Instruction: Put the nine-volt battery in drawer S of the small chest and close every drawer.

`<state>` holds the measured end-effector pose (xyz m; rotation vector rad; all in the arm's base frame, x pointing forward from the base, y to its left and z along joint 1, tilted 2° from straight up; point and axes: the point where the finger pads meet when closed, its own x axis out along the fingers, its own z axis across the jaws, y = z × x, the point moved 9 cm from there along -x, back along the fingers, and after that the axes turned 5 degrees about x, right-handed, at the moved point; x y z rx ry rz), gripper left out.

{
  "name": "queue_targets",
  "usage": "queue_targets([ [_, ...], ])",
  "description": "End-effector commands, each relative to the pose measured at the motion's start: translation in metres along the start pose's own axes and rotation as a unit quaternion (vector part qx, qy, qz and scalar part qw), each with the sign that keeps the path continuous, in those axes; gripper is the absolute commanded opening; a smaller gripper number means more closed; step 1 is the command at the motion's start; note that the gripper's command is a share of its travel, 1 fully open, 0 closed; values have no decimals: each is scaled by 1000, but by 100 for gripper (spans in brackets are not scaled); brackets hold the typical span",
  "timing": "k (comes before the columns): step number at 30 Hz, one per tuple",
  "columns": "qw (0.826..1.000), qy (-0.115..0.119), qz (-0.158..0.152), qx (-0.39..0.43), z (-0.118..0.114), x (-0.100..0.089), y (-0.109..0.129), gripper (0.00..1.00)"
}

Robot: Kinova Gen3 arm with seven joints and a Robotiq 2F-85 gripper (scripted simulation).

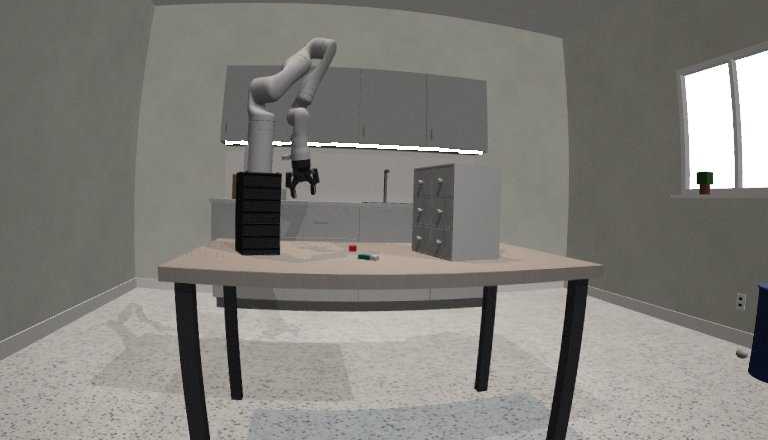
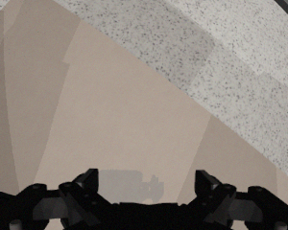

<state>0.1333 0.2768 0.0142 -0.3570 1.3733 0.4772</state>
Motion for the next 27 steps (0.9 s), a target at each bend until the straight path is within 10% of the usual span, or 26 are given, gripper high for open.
queue_targets([
  [1,1000,-1,0,0,0,0,0,100],
  [27,1000,1,1,10,12,-2,-8,100],
])
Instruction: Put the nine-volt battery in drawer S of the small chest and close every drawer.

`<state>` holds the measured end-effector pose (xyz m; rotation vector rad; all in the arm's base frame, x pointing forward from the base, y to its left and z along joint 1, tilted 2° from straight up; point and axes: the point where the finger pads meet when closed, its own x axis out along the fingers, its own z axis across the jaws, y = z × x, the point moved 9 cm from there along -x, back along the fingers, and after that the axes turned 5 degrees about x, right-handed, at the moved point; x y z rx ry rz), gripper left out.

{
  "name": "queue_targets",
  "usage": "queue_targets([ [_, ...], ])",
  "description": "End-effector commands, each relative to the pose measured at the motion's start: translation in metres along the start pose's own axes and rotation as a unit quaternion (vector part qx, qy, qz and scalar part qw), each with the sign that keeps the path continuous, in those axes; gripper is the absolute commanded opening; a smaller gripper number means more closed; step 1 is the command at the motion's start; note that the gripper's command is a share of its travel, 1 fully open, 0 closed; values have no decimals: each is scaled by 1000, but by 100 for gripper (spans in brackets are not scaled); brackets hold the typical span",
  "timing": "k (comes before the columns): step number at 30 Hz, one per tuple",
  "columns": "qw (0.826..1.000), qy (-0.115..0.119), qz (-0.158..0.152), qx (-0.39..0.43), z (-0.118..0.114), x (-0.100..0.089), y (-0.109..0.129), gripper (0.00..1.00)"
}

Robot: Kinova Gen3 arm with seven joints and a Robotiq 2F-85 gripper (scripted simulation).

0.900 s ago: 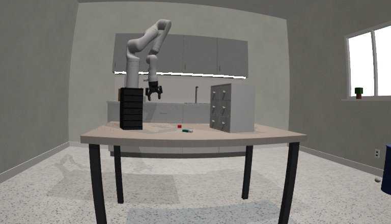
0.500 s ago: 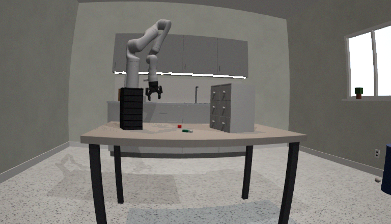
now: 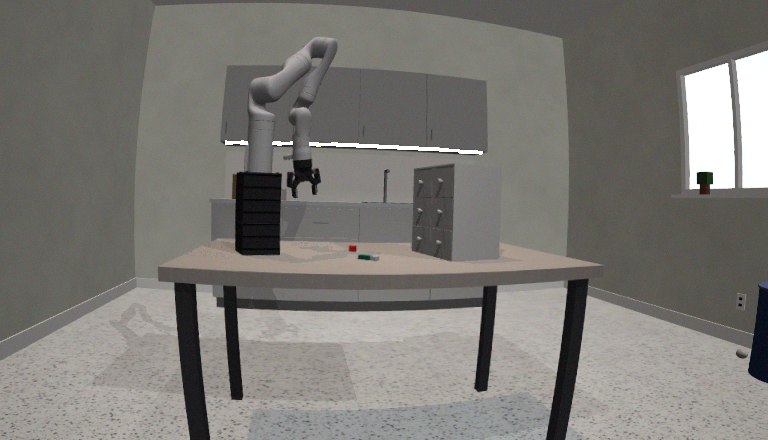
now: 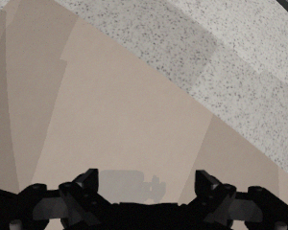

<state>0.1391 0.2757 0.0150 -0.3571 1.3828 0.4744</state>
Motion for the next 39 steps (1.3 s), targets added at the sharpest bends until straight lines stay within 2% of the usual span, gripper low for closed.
queue_targets([
  [1,1000,-3,1,11,11,-2,-6,100],
  [9,999,1,1,37,41,-8,-32,100],
  [13,998,4,0,61,67,-17,-62,100],
  [17,996,8,-3,89,94,-32,-107,100],
  [18,996,8,-3,89,94,-32,-107,100],
  [21,994,12,-7,111,111,-47,-148,100],
  [24,994,12,-7,111,111,-47,-148,100],
  [28,989,18,-16,143,123,-73,-210,100],
  [29,989,18,-16,143,123,-73,-210,100],
  [31,987,22,-21,160,123,-88,-242,100],
  [32,985,25,-23,168,122,-96,-258,100],
  [33,985,25,-23,168,122,-96,-258,100],
  [36,980,32,-31,193,114,-120,-303,100],
  [37,980,32,-31,193,114,-120,-303,100],
  [39,976,38,-36,209,106,-136,-331,100],
])
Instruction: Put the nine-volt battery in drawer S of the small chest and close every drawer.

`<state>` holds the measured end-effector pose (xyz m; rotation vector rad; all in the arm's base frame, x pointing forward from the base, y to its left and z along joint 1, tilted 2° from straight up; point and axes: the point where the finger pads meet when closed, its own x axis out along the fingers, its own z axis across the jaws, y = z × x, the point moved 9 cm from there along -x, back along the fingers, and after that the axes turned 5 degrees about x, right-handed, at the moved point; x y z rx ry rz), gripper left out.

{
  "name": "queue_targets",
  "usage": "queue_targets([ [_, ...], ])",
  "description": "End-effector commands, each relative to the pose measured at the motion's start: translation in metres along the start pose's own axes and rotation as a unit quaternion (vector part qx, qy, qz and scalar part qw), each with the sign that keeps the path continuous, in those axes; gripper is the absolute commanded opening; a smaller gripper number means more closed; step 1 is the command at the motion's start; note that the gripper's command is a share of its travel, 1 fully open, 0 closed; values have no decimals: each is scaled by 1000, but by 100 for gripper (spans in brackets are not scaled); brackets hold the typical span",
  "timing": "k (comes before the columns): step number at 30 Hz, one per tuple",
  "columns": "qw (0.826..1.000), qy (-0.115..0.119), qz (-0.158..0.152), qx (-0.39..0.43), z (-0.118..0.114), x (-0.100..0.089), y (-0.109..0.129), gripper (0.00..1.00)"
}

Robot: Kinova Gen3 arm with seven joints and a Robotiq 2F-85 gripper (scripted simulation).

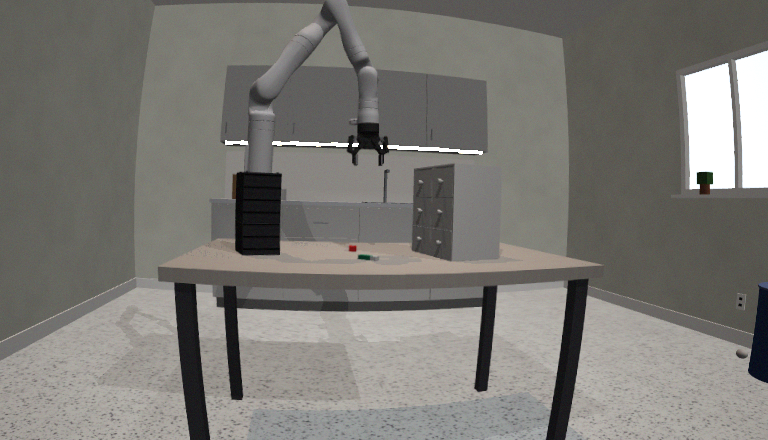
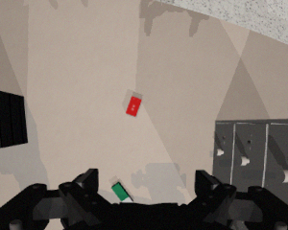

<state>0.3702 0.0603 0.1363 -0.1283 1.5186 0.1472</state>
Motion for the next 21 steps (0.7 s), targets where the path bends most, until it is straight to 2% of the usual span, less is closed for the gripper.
queue_targets([
  [1,999,-12,-1,29,9,-19,-30,100],
  [2,999,-12,-1,29,9,-19,-30,100],
  [7,998,1,-11,66,0,-50,-94,100],
  [12,995,11,-18,93,-14,-72,-135,100],
  [16,994,16,-21,105,-22,-81,-152,100],
  [21,994,18,-22,109,-25,-84,-157,100],
])
